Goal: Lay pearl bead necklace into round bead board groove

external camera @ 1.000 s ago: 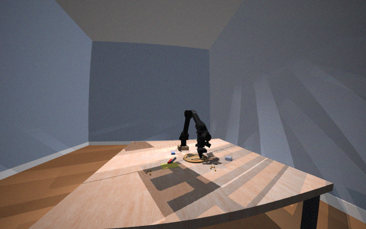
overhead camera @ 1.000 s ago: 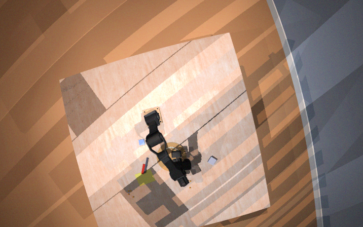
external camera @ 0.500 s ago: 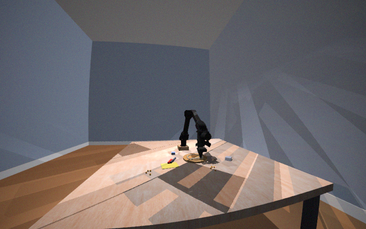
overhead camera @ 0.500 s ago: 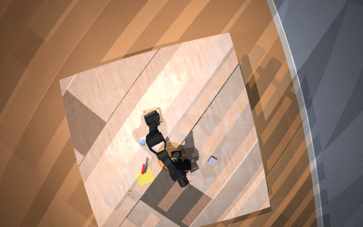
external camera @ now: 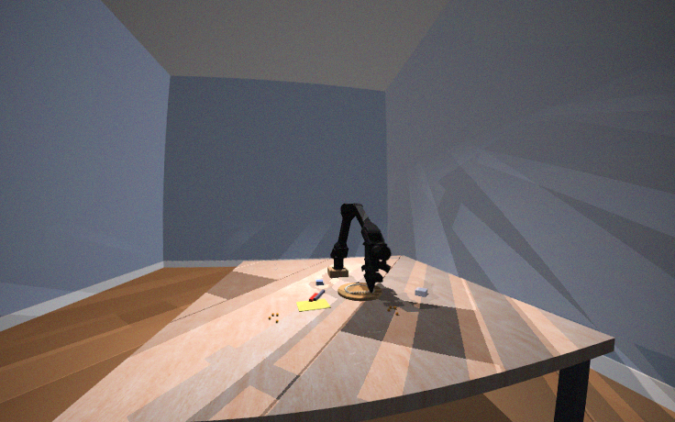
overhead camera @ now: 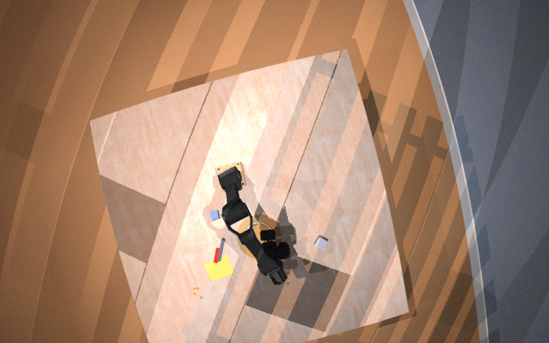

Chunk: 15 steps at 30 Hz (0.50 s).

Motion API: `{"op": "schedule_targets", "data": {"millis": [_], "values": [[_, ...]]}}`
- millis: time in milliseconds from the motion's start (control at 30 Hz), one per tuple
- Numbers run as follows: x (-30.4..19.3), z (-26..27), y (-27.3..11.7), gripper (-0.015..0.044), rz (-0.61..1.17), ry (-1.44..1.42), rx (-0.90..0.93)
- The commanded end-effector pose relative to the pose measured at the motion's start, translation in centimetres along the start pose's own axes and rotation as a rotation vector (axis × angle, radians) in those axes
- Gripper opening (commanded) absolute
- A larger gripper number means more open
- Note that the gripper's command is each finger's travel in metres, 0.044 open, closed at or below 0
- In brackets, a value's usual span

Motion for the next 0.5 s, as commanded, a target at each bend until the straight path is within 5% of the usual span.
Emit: {"op": "schedule_targets", "data": {"millis": [0, 467], "values": [[0.00, -0.01, -0.06, 0.0053, 0.000, 0.000, -0.001], [0.01, 0.02, -0.49, 0.0420, -0.002, -0.004, 0.002]]}}
Point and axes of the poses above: the point midway between the two fingers, 35 mm back from their tips, its own y axis out along the fingers, its own z axis across the jaws, x = y × z, the point moved 5 cm from there along -y, back along the fingers, and after that the axes turned 10 degrees about -y, right-handed, at the moved point
